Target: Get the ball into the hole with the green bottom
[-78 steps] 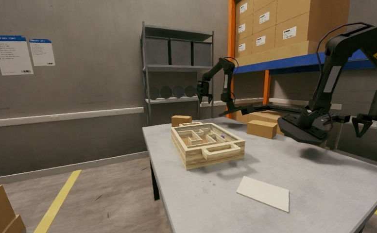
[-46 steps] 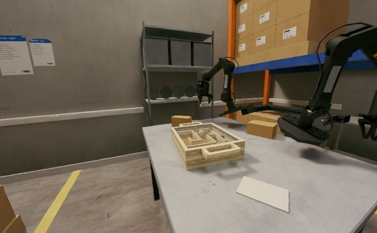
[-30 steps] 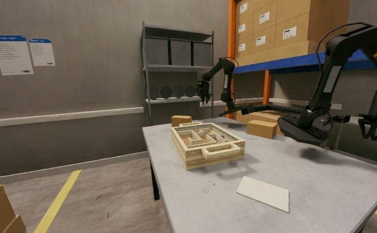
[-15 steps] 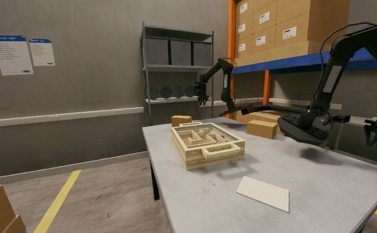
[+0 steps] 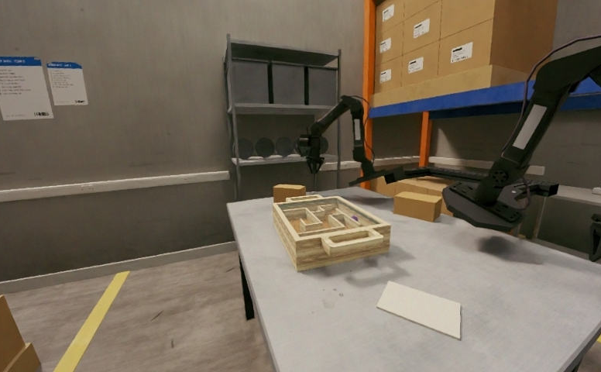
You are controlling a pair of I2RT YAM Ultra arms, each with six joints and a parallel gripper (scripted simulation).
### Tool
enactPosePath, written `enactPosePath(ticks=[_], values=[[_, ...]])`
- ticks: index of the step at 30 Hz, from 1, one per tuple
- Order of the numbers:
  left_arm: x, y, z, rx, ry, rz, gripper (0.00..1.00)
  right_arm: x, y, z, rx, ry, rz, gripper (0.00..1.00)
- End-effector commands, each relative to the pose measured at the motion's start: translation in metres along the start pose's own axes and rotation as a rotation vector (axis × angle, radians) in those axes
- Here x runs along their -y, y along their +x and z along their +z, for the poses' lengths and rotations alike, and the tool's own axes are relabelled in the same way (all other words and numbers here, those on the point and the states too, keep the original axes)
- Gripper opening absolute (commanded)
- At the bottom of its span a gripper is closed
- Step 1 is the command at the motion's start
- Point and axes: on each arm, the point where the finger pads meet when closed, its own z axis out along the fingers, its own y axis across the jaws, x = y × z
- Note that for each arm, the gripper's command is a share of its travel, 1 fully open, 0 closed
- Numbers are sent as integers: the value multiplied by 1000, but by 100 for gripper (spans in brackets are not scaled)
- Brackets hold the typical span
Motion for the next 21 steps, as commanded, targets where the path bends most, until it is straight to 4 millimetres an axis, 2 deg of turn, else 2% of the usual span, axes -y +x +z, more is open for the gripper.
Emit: enactPosePath(ticks=[1,5,7,8,9,10,13,16,21], values=[[-2,-32,9,-44,-65,9,38,-26,-21,0,74,2,-93,38],[25,-72,22,-68,-93,98,38,-58,-15,9,79,-5,-201,38],[25,-72,22,-68,-93,98,38,-58,-15,9,79,-5,-201,38],[33,-80,25,-74,-99,118,38,-66,-13,10,85,-8,-225,38],[26,-64,22,-106,-89,96,38,-57,-21,-3,109,-8,-190,38],[41,-81,26,-77,-71,156,38,-68,-7,12,61,-16,-232,38],[58,-107,33,-58,-104,203,38,-90,0,18,64,-29,-299,38],[86,-132,41,-53,-138,249,38,-112,6,21,85,-31,-372,38],[127,-155,50,-55,-173,323,38,-140,19,25,103,-32,-466,38]])
